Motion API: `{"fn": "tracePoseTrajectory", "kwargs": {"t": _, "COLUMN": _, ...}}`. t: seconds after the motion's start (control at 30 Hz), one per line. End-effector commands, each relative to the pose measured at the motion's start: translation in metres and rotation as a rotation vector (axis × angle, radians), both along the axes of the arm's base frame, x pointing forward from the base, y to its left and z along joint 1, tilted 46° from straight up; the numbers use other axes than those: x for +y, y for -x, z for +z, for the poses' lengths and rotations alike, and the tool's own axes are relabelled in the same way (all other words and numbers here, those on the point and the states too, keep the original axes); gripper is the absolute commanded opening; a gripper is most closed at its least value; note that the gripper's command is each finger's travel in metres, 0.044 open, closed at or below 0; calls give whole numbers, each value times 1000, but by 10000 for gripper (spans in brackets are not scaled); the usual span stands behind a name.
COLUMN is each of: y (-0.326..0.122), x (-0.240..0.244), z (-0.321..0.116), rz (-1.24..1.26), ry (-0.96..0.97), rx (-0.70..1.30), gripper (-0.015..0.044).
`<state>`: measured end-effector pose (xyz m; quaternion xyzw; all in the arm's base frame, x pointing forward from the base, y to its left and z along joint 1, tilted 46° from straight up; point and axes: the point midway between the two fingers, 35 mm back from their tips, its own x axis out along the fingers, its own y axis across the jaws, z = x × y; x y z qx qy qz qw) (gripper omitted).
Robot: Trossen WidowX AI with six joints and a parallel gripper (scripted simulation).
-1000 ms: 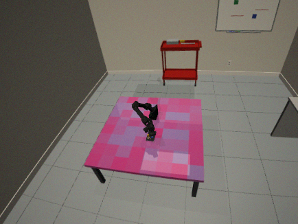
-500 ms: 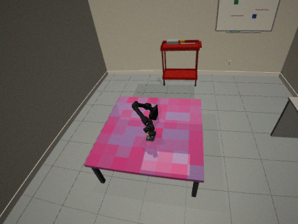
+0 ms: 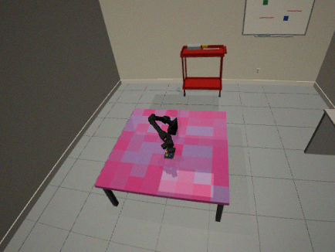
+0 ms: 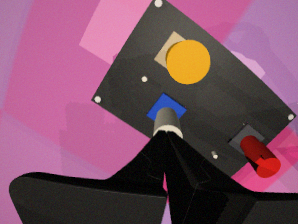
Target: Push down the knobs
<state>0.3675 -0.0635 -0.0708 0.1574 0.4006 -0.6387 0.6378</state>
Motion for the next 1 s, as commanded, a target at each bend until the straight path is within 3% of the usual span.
{"fn": "tracePoseTrajectory", "kwargs": {"t": 0.0, "y": 4, "x": -20, "z": -16, "rz": -43, "ry": 9, "rx": 8, "gripper": 0}}
{"fn": "tracePoseTrajectory", "kwargs": {"t": 0.97, "y": -4, "x": 9, "z": 13, "rz": -43, "ry": 6, "rx": 7, "gripper": 0}}
